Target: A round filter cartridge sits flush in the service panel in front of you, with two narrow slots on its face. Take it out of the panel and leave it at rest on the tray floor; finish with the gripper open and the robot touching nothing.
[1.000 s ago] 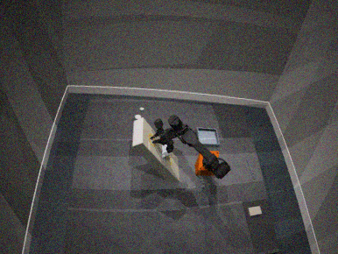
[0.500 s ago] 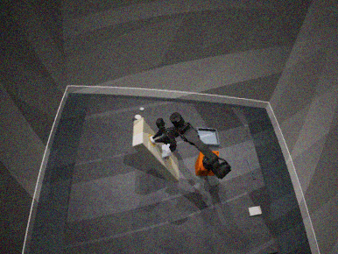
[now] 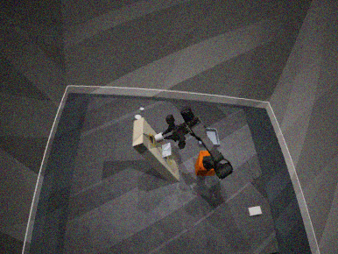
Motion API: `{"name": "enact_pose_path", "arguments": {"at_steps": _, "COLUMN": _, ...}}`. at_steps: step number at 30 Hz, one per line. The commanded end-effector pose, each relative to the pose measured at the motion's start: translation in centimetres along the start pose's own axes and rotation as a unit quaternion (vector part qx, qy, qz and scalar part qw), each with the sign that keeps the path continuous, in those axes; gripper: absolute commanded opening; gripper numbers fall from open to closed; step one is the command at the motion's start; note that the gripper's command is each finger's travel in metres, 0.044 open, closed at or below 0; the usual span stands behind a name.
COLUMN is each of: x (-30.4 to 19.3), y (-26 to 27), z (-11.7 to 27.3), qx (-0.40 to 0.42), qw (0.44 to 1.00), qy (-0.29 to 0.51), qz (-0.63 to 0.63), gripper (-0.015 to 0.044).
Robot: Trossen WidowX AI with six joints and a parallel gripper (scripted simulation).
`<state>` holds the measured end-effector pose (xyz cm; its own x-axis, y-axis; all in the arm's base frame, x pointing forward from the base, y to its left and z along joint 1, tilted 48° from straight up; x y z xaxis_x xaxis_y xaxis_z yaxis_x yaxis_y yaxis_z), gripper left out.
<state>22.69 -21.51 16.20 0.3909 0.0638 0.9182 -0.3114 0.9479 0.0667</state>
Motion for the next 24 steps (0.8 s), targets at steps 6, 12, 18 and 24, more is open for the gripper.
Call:
{"name": "enact_pose_path", "arguments": {"at_steps": 6, "x": 0.0, "y": 0.4, "z": 0.3, "qx": -0.003, "qw": 1.0, "qy": -0.004, "qz": 0.009, "gripper": 0.0}}
{"name": "enact_pose_path", "arguments": {"at_steps": 12, "x": -1.2, "y": 1.8, "z": 0.1, "qx": -0.003, "qw": 1.0, "qy": -0.004, "qz": 0.009, "gripper": 0.0}}
{"name": "enact_pose_path", "arguments": {"at_steps": 18, "x": -2.5, "y": 3.3, "z": -0.2, "qx": -0.003, "qw": 1.0, "qy": -0.004, "qz": 0.009, "gripper": 0.0}}
{"name": "enact_pose_path", "arguments": {"at_steps": 24, "x": -3.8, "y": 4.8, "z": -0.5, "qx": -0.003, "qw": 1.0, "qy": -0.004, "qz": 0.009, "gripper": 0.0}}
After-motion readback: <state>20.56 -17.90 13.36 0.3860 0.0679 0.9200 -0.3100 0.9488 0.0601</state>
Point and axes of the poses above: the point midway between the two fingers, 35 mm back from their tips, its own z axis back along the fingers, its own y axis across the jaws, x = y × z, the point moved 4 cm from there along z, back along the fingers, and after that the axes turned 12 degrees about -z, right-handed, at the moved point
